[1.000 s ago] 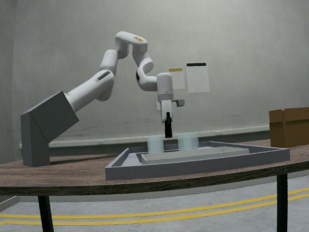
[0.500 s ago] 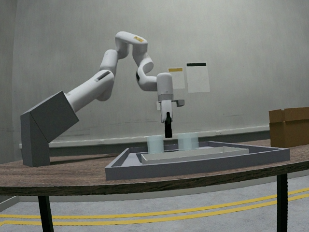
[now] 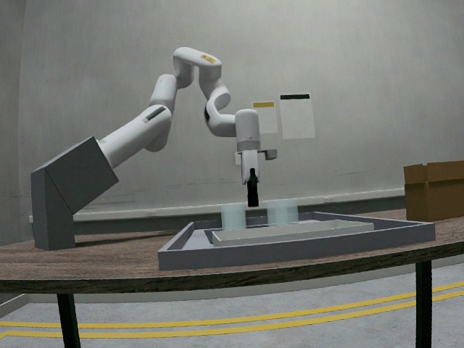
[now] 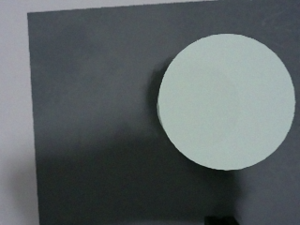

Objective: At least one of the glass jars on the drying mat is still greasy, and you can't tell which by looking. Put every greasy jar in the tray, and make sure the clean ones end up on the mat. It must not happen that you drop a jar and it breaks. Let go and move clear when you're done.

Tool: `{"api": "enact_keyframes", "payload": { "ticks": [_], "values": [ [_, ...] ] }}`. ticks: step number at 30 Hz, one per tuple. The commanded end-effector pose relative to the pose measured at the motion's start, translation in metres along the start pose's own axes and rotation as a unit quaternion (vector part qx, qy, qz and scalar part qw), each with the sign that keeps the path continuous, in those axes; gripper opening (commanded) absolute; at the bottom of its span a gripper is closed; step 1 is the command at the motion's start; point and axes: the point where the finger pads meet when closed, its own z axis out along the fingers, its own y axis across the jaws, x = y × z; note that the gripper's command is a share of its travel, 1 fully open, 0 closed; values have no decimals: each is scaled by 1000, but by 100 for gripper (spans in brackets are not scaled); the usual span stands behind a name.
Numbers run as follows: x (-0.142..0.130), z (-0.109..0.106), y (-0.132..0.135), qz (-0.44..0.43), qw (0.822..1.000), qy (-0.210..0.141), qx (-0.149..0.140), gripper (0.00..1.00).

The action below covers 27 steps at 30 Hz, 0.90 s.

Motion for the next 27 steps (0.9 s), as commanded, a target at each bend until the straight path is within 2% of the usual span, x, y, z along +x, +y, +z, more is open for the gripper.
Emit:
{"api": "enact_keyframes", "payload": {
  "ticks": [1,19,23,25,27],
  "values": [
    [1,-1,0,0,1000,1,0,0],
    [1,-1,0,0,1000,1,0,0],
    [1,-31,0,0,1000,1,0,0],
    [1,-31,0,0,1000,1,0,0],
    [1,-47,0,0,1000,1,0,0]
  ]
}}
